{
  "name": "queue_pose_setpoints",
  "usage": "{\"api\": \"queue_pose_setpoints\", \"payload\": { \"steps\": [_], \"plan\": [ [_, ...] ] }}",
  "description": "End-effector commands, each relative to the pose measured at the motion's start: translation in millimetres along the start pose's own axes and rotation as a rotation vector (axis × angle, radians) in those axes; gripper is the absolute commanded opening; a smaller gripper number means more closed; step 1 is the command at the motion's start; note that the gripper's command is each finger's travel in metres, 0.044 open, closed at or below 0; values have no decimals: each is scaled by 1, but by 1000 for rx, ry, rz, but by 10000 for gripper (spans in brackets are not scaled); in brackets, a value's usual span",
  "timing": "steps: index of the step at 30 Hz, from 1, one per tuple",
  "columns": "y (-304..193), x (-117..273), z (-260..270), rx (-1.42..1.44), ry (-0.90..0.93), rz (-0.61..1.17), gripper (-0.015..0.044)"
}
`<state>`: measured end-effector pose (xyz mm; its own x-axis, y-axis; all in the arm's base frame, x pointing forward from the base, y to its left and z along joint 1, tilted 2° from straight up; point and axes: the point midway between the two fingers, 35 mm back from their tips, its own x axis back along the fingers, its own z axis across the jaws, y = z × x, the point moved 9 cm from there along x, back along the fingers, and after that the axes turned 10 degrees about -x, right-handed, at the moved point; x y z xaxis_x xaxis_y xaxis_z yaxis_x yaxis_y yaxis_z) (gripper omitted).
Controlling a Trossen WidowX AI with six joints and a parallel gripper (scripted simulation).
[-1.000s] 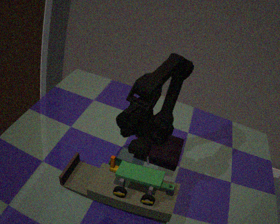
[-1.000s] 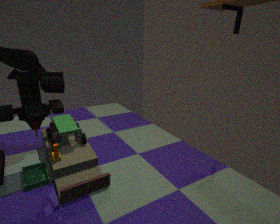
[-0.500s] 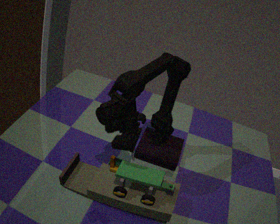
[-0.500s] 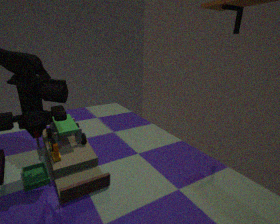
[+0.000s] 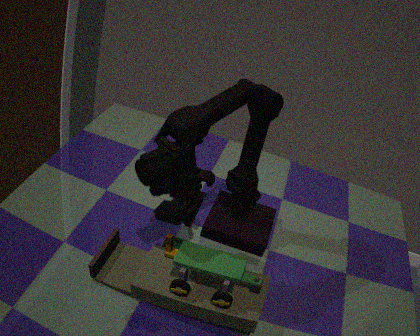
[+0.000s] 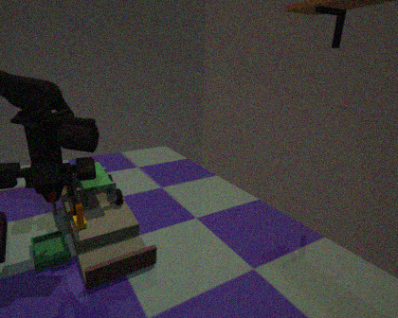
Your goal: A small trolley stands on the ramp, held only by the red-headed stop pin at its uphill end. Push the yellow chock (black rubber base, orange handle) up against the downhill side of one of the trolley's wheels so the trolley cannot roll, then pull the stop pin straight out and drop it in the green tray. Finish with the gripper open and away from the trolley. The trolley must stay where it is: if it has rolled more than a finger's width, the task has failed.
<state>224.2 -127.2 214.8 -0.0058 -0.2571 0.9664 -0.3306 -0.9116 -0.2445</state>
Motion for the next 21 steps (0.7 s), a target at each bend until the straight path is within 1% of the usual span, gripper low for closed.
{"api": "queue_pose_setpoints", "payload": {
  "steps": [1, 21],
  "plan": [
    [-3, 0, -3, -113, 17, -24, 0],
    [-16, -1, -7, -713, 95, -108, 0]
  ]
}}
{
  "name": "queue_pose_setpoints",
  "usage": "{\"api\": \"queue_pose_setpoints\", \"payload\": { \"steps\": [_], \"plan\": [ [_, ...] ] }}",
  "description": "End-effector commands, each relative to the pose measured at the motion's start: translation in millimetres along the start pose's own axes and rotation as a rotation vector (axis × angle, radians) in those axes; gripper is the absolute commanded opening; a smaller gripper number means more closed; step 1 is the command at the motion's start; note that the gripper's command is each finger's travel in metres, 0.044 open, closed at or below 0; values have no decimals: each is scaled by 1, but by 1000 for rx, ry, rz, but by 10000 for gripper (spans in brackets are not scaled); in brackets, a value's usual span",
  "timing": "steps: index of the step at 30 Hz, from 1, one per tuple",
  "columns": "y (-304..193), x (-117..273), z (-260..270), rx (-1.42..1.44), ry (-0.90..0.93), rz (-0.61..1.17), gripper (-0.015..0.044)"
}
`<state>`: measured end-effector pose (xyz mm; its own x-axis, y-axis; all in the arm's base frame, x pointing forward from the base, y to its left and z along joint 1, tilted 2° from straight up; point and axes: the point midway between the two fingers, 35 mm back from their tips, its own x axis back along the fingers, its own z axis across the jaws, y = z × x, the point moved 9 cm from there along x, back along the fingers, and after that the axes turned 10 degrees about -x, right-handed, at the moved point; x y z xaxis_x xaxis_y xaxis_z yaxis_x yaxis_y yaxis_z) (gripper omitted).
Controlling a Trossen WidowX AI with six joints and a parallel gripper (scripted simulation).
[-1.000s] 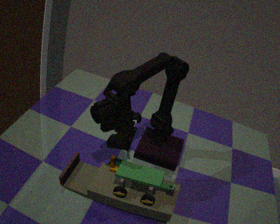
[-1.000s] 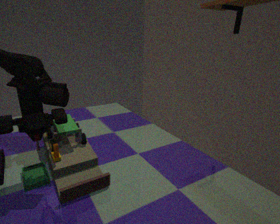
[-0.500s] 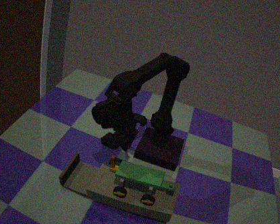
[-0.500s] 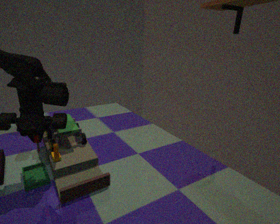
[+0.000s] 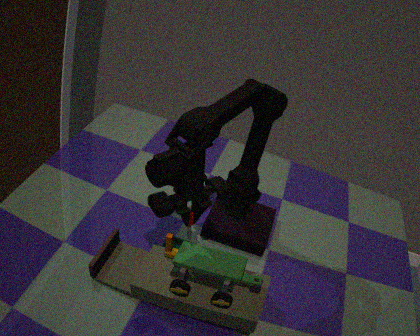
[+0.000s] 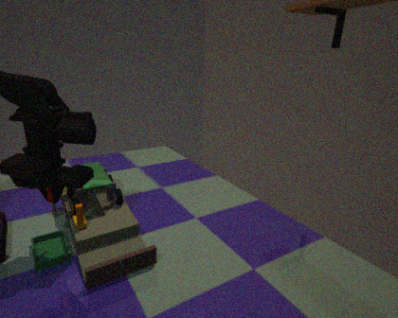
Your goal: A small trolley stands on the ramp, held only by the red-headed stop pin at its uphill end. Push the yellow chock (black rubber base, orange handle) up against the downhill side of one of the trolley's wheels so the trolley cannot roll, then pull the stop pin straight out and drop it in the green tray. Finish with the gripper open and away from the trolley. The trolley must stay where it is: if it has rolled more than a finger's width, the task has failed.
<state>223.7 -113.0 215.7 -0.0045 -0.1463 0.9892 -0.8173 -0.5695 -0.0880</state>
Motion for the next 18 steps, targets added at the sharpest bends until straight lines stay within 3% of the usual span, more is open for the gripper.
{"api": "queue_pose_setpoints", "payload": {
  "steps": [1, 18],
  "plan": [
    [-2, 2, -4, -126, 30, -14, 0],
    [-10, 1, -12, -647, 123, -45, 0]
  ]
}}
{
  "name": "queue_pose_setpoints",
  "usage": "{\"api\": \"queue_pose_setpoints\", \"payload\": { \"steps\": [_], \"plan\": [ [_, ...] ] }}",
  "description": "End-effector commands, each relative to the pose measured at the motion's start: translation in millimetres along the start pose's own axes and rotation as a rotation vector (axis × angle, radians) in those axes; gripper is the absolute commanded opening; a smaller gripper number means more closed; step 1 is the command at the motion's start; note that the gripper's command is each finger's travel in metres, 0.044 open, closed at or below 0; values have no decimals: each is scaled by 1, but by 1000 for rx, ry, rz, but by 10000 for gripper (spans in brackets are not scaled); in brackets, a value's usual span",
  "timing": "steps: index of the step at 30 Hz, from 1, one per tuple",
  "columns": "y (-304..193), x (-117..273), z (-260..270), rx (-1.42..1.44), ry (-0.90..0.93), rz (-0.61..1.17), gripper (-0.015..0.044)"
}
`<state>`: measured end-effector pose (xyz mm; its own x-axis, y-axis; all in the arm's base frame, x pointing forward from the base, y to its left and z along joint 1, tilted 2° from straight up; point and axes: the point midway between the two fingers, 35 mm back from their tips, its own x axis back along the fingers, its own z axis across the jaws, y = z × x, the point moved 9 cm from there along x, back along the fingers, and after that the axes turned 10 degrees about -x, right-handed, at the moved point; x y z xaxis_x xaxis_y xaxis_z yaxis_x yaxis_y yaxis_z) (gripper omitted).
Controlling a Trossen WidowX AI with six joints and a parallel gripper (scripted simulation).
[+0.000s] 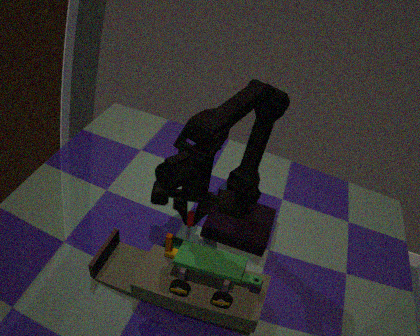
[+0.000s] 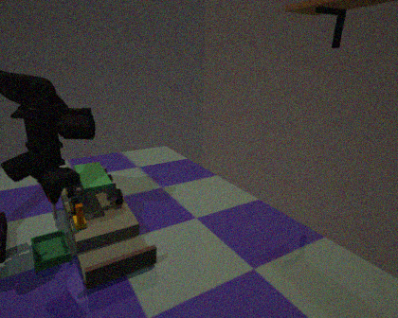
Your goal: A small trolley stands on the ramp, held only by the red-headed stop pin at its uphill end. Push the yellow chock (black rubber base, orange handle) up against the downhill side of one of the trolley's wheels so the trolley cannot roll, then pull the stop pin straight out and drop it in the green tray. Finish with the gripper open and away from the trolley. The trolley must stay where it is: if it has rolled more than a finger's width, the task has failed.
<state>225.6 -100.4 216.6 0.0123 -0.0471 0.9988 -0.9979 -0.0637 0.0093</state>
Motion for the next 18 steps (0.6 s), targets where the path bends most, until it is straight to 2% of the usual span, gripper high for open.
{"api": "queue_pose_setpoints", "payload": {
  "steps": [1, 5, 18],
  "plan": [
    [1, 3, -4, -129, 34, 9, 0],
    [0, 3, -6, -231, 52, 11, 0],
    [10, -8, -6, -236, 53, 9, 0]
  ]
}}
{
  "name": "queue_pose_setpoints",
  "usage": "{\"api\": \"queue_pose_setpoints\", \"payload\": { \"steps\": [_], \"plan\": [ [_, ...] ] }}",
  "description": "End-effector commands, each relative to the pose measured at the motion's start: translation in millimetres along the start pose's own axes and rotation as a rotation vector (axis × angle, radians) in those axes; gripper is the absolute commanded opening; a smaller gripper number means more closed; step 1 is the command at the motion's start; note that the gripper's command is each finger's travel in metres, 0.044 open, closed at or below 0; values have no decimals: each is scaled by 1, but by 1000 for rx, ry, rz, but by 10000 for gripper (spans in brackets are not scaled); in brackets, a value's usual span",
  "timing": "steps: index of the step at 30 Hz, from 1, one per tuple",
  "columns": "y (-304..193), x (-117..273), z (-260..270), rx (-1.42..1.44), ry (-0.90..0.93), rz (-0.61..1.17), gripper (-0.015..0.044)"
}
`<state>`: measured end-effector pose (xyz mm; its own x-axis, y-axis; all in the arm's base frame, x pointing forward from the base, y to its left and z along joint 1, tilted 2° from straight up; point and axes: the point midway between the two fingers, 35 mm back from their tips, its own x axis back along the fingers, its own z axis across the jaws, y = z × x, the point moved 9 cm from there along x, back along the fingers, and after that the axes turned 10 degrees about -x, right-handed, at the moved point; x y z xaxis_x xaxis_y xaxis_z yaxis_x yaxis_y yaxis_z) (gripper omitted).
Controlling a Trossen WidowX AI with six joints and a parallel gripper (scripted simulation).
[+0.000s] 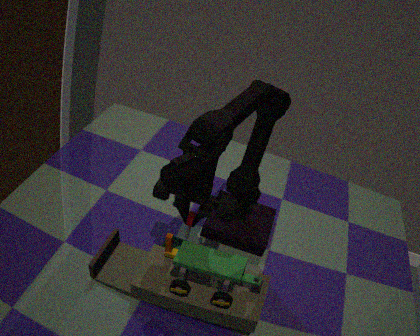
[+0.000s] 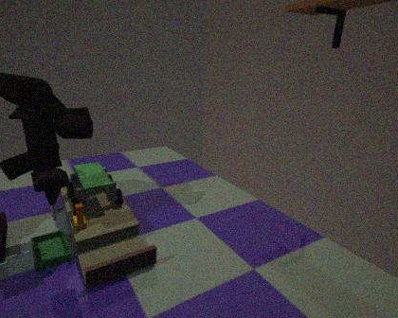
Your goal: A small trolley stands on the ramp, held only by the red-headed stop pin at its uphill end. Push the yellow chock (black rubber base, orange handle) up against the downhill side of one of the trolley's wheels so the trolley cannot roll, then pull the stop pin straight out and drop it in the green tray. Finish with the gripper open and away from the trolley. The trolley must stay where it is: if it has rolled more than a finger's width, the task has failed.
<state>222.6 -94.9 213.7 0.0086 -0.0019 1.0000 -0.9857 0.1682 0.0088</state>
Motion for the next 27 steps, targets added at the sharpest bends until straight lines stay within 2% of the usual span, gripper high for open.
{"api": "queue_pose_setpoints", "payload": {
  "steps": [1, 11, 18, 27],
  "plan": [
    [10, -7, 1, -4, 8, 3, 0],
    [17, -18, 0, -3, 39, 5, 0],
    [17, -40, -5, -2, 162, 26, 0],
    [15, -68, 8, -3, 181, 30, 0]
  ]
}}
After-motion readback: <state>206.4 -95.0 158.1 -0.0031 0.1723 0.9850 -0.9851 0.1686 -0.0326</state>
